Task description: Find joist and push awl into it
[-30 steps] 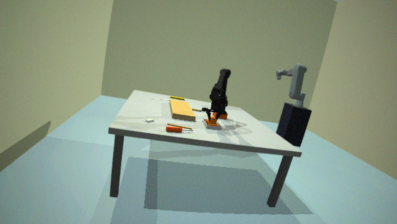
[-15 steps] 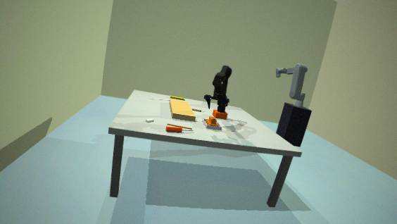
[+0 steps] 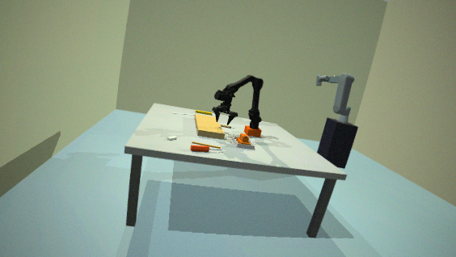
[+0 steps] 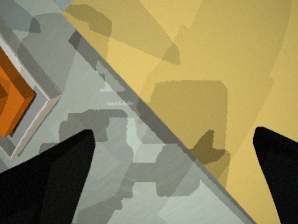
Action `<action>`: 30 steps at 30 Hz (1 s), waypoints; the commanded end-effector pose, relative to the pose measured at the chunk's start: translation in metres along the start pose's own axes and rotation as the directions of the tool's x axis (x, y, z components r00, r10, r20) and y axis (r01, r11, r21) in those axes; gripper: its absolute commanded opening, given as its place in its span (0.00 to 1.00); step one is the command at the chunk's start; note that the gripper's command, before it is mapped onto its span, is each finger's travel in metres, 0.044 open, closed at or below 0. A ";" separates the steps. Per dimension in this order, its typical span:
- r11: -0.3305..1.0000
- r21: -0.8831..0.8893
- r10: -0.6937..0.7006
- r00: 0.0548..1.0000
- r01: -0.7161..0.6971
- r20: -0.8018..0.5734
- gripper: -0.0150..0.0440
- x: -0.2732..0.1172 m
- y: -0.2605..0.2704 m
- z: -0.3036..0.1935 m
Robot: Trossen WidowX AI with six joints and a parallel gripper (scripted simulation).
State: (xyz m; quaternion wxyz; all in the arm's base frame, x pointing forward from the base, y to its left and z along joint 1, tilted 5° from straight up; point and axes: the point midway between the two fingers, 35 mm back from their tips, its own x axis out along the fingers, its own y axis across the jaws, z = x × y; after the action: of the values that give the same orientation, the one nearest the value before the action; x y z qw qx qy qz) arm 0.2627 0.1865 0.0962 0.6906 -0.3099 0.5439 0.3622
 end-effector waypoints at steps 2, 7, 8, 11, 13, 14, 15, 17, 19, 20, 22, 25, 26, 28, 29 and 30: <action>0.970 0.241 -0.022 0.998 0.036 -0.062 1.00 0.004 -0.054 -0.047; 0.856 0.512 -0.023 0.994 0.076 -0.109 1.00 0.002 -0.098 -0.103; 0.826 0.557 -0.021 0.993 0.084 -0.118 1.00 0.001 -0.105 -0.116; 0.732 0.673 -0.014 0.989 0.109 -0.146 1.00 -0.001 -0.124 -0.155; 0.659 0.742 -0.005 0.987 0.125 -0.161 1.00 -0.003 -0.134 -0.182; 0.622 0.772 -0.001 0.986 0.131 -0.167 1.00 -0.004 -0.136 -0.194; 0.584 0.800 0.004 0.985 0.137 -0.172 1.00 -0.005 -0.139 -0.207; 0.521 0.841 0.014 0.983 0.148 -0.182 1.00 -0.007 -0.142 -0.228; 0.498 0.854 0.018 0.983 0.151 -0.184 1.00 -0.007 -0.143 -0.236; 0.498 0.854 0.018 0.983 0.151 -0.184 1.00 -0.007 -0.143 -0.236; 0.498 0.854 0.018 0.983 0.151 -0.184 1.00 -0.007 -0.143 -0.236; 0.498 0.854 0.018 0.983 0.151 -0.184 1.00 -0.007 -0.141 -0.236; 0.498 0.854 0.018 0.983 0.151 -0.184 1.00 -0.007 -0.140 -0.236; 0.498 0.854 0.019 0.983 0.151 -0.184 1.00 -0.007 -0.137 -0.236; 0.498 0.854 0.019 0.983 0.151 -0.184 1.00 -0.007 -0.136 -0.236; 0.498 0.854 0.019 0.983 0.151 -0.184 1.00 -0.007 -0.135 -0.236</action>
State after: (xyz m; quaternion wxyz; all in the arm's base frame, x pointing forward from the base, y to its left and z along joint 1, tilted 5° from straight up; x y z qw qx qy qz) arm 0.2546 -0.0841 0.0567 0.7174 0.0255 0.6962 -0.0106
